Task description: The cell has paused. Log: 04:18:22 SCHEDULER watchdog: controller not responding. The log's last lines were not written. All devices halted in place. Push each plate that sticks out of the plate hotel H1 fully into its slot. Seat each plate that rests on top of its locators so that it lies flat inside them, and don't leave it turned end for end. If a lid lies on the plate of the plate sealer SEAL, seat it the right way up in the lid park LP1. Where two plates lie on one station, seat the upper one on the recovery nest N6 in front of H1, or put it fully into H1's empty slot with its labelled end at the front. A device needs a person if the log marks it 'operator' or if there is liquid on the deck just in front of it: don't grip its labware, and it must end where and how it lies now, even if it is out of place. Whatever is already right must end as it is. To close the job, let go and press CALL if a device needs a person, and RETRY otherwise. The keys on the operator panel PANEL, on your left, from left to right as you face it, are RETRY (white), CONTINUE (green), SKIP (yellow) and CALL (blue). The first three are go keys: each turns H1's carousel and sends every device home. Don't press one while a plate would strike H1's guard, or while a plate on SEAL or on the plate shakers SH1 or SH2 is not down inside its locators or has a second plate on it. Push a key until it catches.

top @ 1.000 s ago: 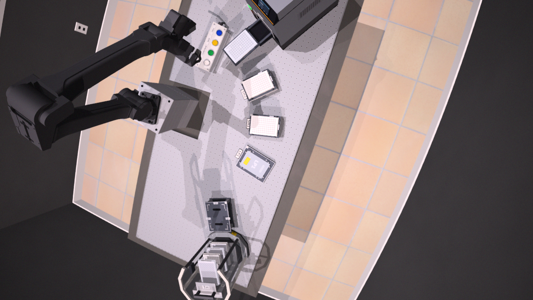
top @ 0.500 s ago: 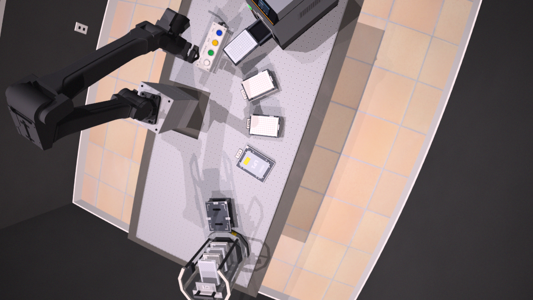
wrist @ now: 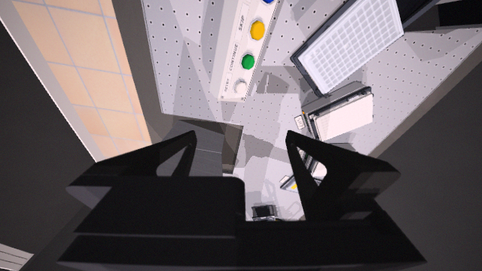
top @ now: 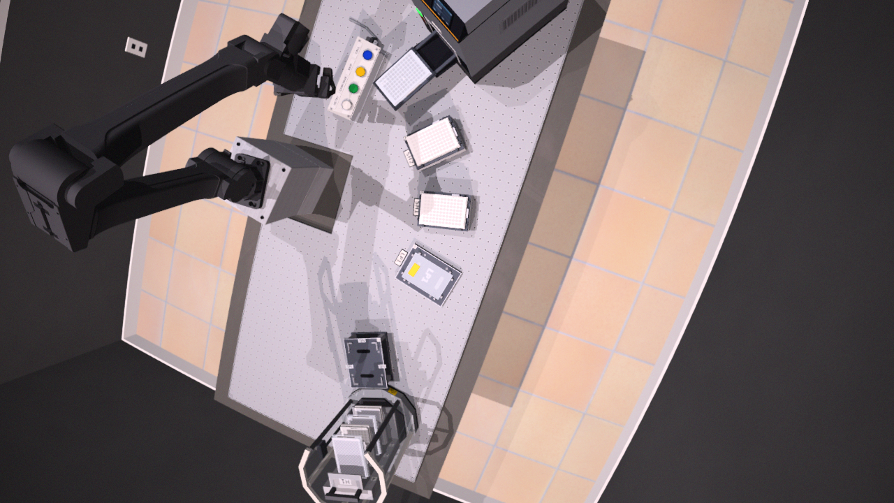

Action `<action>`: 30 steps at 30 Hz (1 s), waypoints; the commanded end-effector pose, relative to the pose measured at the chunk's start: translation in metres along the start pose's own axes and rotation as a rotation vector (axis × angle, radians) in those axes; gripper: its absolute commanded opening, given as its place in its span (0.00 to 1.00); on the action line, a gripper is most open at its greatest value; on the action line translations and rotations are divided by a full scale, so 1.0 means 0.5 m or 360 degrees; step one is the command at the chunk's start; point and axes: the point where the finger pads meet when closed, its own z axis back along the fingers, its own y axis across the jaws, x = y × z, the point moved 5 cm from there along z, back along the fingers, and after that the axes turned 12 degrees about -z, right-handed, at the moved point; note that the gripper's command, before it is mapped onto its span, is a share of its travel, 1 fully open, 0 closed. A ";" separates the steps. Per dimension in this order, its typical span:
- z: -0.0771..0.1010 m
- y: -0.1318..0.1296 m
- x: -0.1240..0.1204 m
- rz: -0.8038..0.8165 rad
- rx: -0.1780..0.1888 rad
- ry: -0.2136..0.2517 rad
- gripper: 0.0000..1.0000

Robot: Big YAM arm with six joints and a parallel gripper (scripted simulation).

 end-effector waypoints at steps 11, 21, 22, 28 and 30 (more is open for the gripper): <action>0.009 -0.010 0.016 0.0536 -0.0015 -0.0041 1.00; 0.009 -0.010 0.016 0.0832 -0.0019 -0.0039 1.00; 0.009 -0.010 0.016 0.0870 -0.0019 -0.0039 1.00; 0.009 -0.010 0.015 0.1093 -0.0022 -0.0038 1.00; 0.009 -0.010 0.015 0.1167 -0.0023 -0.0037 1.00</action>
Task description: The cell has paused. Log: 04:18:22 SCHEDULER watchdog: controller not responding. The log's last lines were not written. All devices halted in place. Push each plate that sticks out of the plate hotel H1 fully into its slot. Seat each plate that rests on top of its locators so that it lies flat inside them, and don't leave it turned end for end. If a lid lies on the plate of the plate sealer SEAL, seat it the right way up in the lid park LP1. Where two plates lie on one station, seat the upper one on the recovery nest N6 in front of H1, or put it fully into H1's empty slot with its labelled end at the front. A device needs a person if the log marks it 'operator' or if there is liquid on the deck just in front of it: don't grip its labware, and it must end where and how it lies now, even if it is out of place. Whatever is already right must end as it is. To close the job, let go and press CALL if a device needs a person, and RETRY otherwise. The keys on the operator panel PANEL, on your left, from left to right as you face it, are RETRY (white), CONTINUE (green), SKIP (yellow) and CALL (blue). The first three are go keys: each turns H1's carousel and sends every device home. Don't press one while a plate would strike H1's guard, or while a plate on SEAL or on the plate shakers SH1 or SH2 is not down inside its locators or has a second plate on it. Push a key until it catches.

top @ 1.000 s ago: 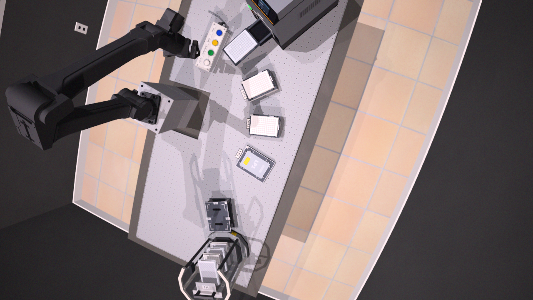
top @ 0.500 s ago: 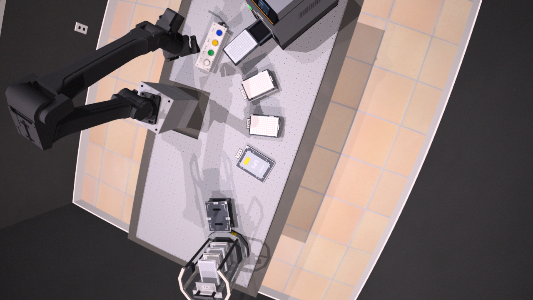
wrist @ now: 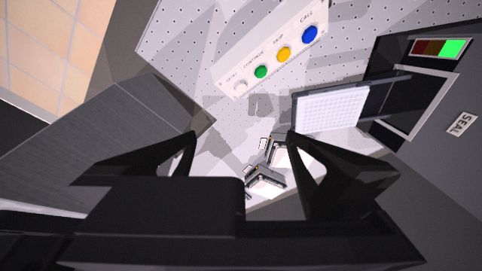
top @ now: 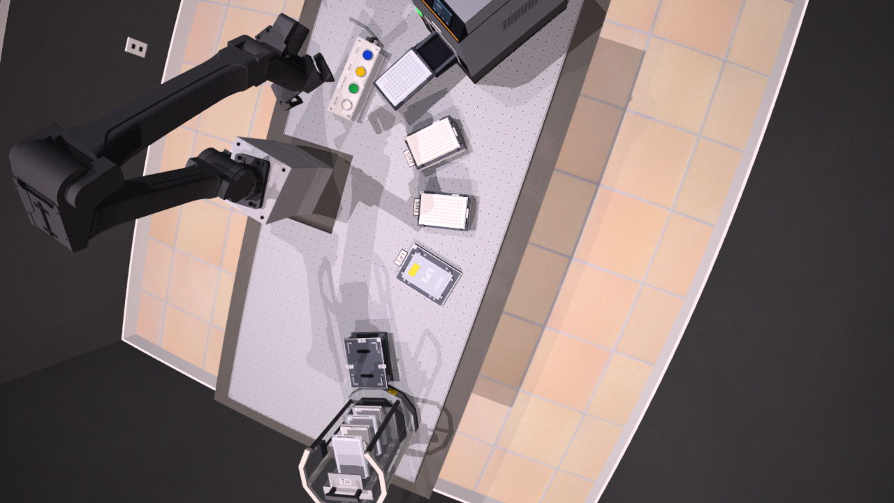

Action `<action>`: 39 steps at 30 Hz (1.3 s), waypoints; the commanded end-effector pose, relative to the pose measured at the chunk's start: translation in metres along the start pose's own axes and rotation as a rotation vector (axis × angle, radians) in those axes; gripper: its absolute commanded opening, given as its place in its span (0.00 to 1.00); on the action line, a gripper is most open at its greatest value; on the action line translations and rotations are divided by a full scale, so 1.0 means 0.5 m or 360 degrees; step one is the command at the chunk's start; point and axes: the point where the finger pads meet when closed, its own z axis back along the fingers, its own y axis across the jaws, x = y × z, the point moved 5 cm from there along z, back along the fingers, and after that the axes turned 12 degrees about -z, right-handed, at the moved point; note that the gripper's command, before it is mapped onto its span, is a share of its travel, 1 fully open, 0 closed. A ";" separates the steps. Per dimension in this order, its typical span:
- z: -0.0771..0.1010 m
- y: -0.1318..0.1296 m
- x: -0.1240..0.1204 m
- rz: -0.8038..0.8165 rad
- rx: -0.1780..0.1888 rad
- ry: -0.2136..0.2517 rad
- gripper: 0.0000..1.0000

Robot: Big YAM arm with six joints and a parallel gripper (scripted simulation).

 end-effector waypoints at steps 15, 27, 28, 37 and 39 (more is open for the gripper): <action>0.009 -0.017 0.006 0.0647 -0.0036 -0.0023 1.00; 0.008 -0.017 0.006 0.1018 -0.0038 -0.0018 1.00; 0.008 -0.017 0.006 0.1019 -0.0038 -0.0018 1.00; 0.010 -0.016 0.011 0.1016 -0.0034 -0.0016 1.00; 0.010 -0.016 0.011 0.1016 -0.0034 -0.0016 1.00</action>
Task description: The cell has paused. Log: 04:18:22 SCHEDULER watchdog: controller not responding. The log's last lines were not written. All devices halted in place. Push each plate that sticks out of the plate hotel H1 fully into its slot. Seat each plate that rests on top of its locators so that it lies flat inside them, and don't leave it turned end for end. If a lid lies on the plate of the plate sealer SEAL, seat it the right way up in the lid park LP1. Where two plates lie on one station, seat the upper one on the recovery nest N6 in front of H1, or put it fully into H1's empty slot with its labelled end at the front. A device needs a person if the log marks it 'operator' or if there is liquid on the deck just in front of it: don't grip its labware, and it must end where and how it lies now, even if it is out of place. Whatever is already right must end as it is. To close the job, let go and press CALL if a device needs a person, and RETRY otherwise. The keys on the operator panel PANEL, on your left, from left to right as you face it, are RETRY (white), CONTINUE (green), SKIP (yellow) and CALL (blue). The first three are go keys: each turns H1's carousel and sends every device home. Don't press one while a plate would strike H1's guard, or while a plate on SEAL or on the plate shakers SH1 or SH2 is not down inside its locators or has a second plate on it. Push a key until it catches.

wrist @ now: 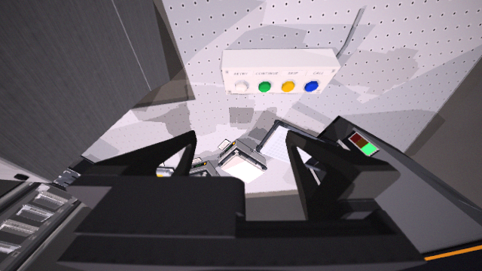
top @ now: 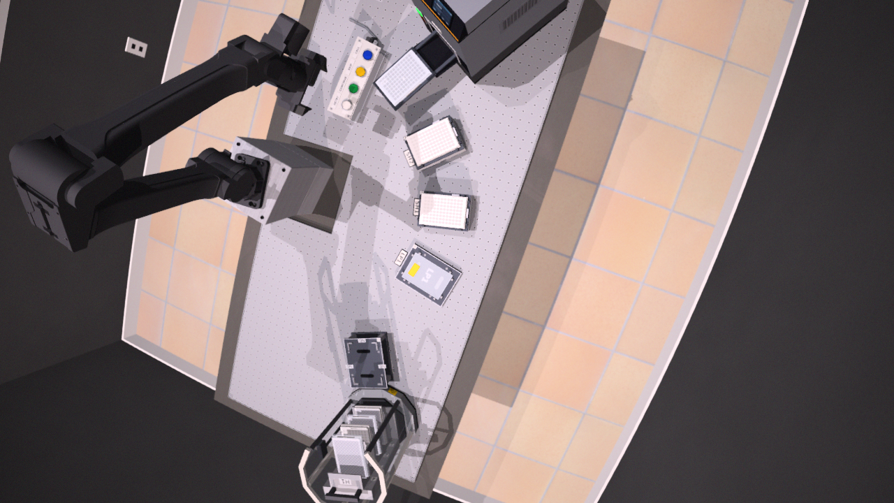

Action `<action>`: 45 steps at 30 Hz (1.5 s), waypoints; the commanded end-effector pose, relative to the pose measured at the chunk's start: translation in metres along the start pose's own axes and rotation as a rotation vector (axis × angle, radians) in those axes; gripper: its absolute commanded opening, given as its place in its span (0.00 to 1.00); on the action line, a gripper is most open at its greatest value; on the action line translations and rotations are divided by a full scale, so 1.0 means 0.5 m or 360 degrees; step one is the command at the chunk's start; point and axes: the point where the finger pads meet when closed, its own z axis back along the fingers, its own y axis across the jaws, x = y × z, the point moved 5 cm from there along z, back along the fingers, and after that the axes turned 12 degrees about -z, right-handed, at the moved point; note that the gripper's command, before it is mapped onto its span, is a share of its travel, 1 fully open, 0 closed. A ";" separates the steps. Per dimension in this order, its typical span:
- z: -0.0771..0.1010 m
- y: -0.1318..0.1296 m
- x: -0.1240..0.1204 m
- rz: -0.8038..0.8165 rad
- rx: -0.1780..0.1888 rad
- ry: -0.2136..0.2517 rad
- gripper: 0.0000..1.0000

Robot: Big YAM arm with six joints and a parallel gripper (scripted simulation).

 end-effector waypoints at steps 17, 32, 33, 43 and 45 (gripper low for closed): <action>-0.124 -0.014 -0.006 0.0020 -0.0017 -0.0003 0.76; -0.207 -0.038 0.000 0.0034 -0.0082 -0.0005 0.50; -0.207 -0.039 0.000 0.0034 -0.0082 -0.0005 0.48; -0.218 -0.015 0.003 0.0039 -0.0027 -0.0004 0.28; -0.217 -0.014 0.003 0.0039 -0.0029 -0.0004 0.24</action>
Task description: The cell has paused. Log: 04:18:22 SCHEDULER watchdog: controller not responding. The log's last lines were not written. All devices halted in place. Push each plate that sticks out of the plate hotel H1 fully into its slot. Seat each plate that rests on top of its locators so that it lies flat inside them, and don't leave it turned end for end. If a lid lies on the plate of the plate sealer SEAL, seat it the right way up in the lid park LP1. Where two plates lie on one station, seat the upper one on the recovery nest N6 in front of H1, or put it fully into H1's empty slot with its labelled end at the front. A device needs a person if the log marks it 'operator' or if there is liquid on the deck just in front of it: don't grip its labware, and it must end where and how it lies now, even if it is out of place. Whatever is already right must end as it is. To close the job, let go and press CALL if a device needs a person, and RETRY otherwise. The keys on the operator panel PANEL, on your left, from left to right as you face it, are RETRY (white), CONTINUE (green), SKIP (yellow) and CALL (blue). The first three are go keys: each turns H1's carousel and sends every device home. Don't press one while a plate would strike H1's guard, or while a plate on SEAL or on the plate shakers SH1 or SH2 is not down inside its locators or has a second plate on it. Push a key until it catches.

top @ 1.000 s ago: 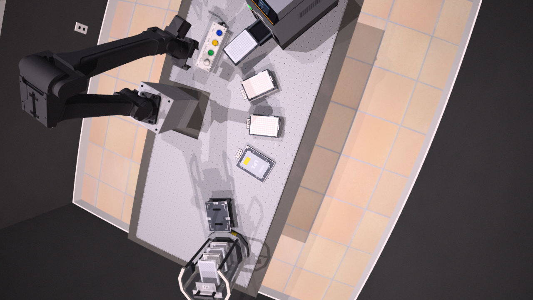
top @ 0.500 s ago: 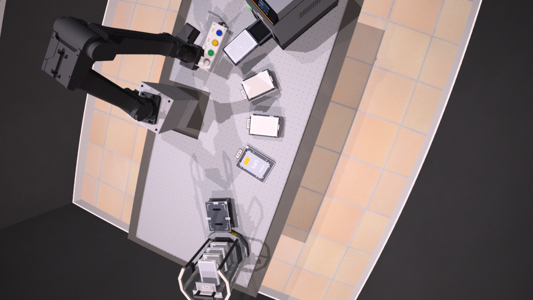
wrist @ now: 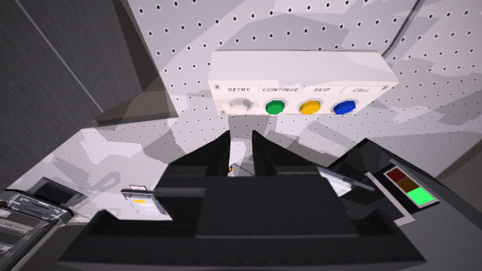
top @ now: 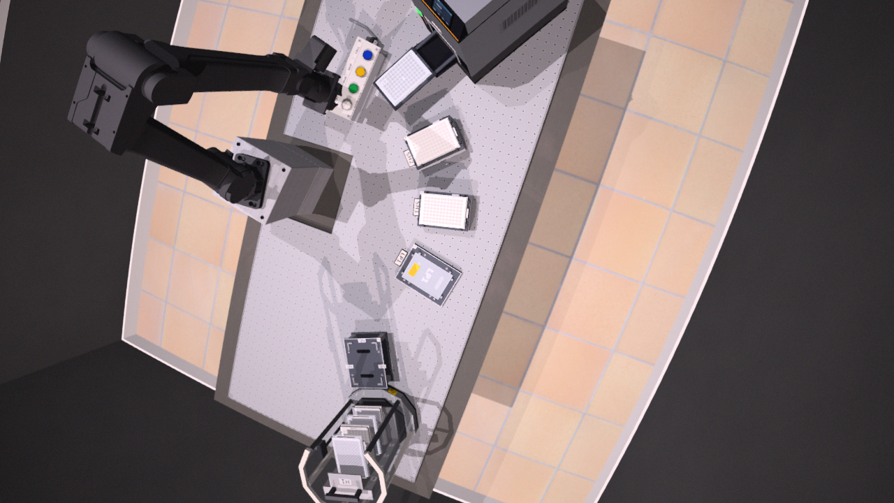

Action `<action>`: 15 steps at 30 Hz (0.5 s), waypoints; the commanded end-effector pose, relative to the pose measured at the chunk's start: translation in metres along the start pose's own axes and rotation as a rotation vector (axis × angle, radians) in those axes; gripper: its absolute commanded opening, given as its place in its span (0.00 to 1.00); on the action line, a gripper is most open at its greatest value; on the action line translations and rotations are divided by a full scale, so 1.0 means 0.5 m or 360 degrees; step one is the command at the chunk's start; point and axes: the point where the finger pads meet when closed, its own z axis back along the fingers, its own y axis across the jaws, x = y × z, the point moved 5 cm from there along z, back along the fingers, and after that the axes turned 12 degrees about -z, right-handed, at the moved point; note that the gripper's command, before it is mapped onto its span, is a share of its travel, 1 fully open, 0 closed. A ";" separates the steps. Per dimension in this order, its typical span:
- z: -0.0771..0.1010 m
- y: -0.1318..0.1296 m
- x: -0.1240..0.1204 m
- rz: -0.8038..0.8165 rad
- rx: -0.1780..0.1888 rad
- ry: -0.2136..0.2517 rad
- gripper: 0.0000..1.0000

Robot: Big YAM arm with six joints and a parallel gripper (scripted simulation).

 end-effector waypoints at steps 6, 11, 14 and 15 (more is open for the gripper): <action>0.004 -0.003 0.006 0.0021 -0.0026 -0.0005 0.16; 0.004 0.000 0.007 0.0022 -0.0025 -0.0005 0.06; 0.005 0.000 0.008 0.0021 -0.0029 -0.0005 0.00; 0.005 0.000 0.008 0.0021 -0.0029 -0.0005 0.00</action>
